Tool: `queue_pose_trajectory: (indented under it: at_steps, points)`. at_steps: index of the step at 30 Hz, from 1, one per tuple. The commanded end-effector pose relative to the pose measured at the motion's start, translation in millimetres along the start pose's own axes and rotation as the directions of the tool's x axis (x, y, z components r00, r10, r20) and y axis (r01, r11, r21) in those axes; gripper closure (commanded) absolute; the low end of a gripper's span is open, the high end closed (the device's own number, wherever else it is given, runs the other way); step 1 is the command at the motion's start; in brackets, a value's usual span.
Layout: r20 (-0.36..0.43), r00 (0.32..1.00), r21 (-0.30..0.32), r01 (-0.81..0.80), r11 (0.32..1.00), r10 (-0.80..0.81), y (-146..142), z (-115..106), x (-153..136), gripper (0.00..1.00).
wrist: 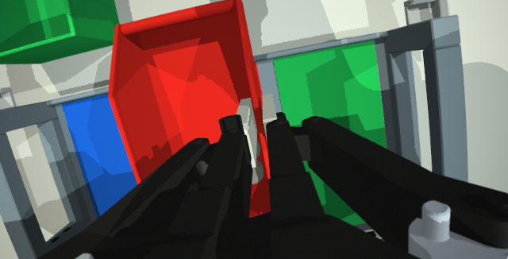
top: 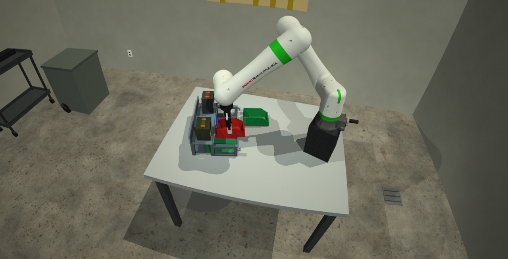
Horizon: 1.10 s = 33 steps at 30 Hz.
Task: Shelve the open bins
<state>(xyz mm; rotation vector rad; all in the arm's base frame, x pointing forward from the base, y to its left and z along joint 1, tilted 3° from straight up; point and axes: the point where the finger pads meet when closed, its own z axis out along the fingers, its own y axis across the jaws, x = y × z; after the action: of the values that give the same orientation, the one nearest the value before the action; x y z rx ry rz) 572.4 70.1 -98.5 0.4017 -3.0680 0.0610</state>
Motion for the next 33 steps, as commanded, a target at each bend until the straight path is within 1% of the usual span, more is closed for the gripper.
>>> queue_pose_trajectory:
  at_steps: [1,15,33]
  points:
    - [0.0,1.0,0.0,0.0,1.0,0.0,0,0,0,0.94]
    - [0.0,1.0,0.0,0.0,1.0,0.0,0,-5,0,0.94]
    - [0.0,1.0,0.0,0.0,1.0,0.0,0,-23,2,0.94]
